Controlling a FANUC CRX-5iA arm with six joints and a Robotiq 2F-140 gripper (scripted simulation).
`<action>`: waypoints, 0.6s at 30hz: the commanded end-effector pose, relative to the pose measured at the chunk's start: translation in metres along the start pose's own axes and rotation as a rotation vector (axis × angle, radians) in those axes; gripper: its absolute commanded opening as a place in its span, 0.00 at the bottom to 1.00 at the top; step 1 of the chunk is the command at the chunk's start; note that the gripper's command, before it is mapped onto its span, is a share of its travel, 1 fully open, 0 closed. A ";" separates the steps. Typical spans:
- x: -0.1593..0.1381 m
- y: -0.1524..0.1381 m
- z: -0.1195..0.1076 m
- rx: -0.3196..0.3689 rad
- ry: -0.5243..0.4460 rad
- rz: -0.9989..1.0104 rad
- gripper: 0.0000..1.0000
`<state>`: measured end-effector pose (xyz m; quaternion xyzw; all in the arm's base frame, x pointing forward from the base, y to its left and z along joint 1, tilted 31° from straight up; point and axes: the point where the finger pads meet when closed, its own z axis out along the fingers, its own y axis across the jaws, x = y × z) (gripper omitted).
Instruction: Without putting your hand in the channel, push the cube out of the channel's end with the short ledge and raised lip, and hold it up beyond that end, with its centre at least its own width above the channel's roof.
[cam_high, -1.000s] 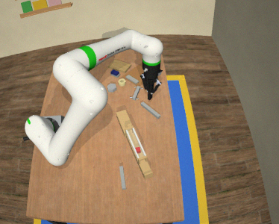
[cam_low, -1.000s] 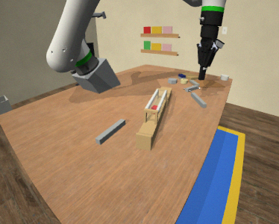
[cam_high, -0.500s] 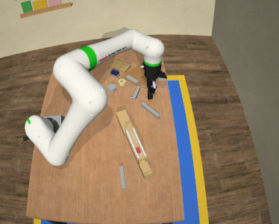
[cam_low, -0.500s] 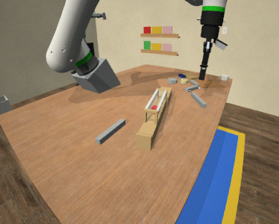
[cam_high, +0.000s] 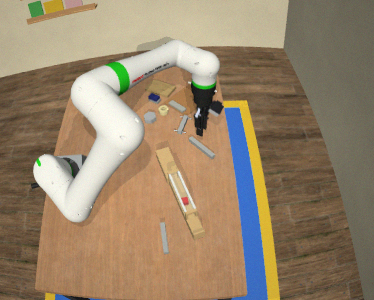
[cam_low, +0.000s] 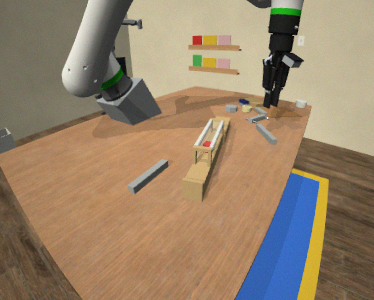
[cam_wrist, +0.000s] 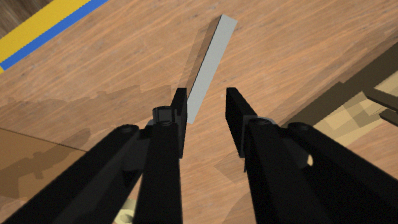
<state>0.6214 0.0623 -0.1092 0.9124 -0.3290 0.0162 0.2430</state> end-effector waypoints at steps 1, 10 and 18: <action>0.000 -0.001 -0.001 -0.010 0.045 0.275 0.30; 0.000 -0.001 -0.001 -0.015 0.063 0.388 0.30; 0.000 -0.001 -0.001 -0.015 0.063 0.388 0.30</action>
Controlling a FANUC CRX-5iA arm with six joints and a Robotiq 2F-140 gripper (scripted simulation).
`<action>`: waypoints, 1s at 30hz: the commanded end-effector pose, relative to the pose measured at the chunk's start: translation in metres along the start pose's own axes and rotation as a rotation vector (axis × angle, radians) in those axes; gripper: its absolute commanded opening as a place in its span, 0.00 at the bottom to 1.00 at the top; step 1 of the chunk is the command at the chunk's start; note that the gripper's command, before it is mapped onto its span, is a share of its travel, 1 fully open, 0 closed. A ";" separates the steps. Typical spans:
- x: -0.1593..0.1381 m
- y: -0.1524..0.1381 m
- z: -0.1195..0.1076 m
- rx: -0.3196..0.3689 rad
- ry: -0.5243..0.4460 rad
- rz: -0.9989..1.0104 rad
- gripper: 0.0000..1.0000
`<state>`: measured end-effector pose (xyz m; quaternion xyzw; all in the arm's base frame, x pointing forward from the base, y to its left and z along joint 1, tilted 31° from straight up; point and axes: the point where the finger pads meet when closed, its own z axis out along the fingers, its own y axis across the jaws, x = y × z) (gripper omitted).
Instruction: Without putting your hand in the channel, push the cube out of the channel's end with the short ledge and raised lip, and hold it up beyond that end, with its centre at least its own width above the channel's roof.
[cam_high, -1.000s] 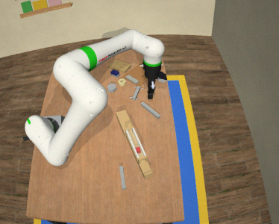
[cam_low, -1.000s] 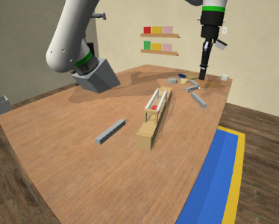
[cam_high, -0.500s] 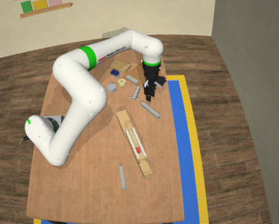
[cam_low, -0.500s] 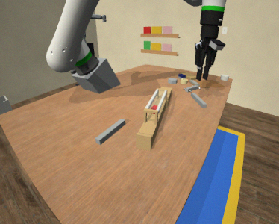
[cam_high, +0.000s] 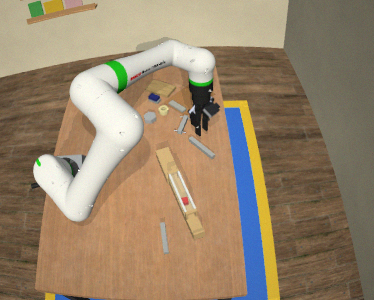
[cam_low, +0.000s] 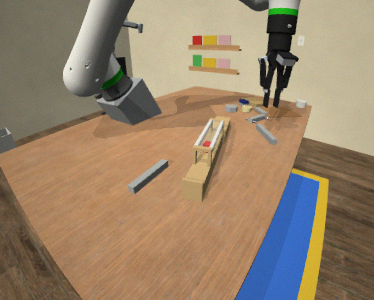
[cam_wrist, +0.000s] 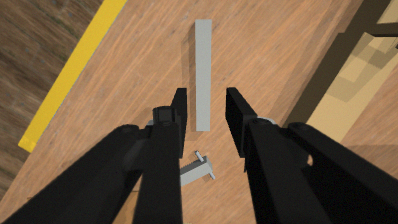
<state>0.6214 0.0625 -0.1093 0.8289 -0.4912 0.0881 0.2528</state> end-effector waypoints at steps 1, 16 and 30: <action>0.000 -0.001 -0.001 0.002 0.001 0.000 0.30; 0.000 -0.001 0.013 0.002 0.001 0.000 0.30; 0.000 -0.001 0.084 0.002 0.001 0.000 0.30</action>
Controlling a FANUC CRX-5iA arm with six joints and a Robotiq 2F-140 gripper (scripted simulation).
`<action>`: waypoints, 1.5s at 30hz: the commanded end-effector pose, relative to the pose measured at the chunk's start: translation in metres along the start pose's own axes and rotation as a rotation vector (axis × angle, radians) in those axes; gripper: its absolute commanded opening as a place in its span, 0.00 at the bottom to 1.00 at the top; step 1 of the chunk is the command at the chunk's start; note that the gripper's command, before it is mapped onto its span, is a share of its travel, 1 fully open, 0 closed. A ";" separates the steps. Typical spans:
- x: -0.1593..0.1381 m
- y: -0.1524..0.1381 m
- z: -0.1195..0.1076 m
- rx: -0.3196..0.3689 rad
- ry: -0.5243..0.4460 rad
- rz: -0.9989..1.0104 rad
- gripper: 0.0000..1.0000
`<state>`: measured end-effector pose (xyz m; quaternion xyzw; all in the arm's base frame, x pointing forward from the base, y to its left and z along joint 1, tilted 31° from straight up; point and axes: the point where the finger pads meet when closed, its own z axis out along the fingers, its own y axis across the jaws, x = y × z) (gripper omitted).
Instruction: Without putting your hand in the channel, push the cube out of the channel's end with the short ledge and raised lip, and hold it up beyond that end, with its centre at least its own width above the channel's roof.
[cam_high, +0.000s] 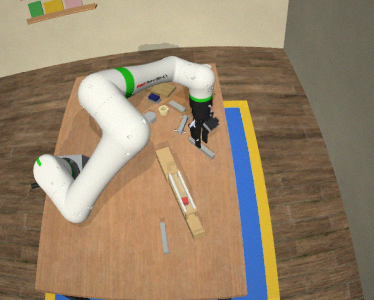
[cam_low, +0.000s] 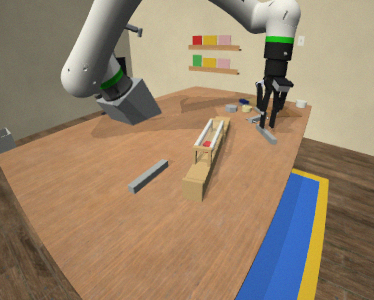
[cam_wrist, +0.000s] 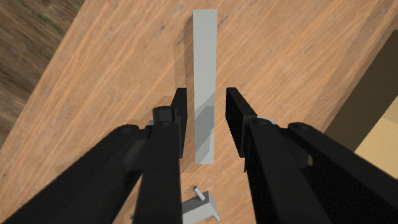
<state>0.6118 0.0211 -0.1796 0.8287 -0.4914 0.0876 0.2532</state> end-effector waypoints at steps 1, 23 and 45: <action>0.000 -0.001 0.004 0.003 0.001 0.000 0.30; 0.001 -0.002 0.030 0.003 0.001 0.000 0.30; 0.001 -0.002 0.031 0.003 0.001 0.000 0.30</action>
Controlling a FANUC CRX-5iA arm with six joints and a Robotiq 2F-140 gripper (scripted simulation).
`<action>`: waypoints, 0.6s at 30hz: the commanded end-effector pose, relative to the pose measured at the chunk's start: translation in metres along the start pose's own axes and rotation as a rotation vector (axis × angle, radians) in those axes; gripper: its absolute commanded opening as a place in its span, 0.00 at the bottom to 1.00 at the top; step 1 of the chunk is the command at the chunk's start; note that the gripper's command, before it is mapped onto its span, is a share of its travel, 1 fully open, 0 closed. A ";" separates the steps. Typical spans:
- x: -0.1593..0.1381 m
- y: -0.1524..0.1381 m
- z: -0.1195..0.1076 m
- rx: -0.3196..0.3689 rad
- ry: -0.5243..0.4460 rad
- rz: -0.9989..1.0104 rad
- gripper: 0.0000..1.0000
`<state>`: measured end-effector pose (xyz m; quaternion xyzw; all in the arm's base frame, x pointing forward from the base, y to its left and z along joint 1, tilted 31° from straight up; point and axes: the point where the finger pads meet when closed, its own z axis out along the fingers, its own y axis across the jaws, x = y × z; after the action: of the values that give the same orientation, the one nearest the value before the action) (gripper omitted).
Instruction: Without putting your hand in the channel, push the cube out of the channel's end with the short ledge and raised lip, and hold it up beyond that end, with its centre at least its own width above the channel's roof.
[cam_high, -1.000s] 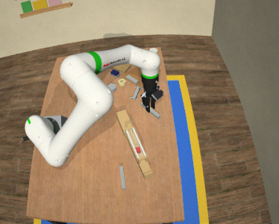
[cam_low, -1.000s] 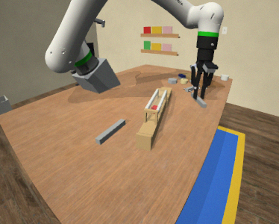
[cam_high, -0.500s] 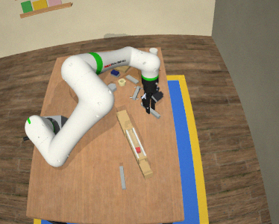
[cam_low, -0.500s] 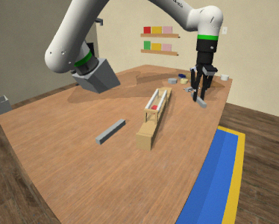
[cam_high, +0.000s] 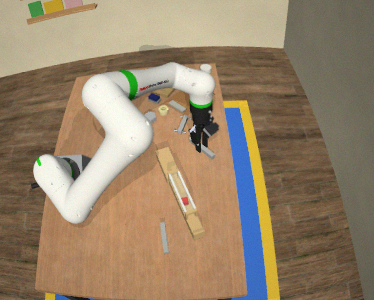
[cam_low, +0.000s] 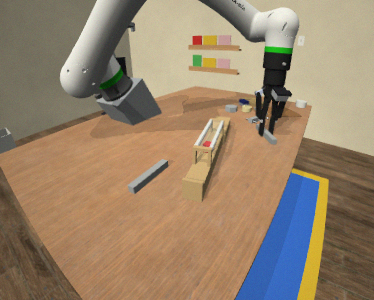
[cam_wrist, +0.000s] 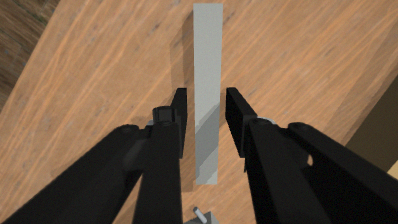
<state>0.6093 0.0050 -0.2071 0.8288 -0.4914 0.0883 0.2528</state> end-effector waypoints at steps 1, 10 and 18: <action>0.000 -0.001 -0.001 0.002 0.001 0.000 0.30; 0.000 -0.001 -0.001 0.002 0.001 0.000 0.30; 0.000 -0.001 -0.001 0.002 0.001 0.000 0.10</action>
<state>0.6095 0.0051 -0.2070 0.8288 -0.4913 0.0884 0.2527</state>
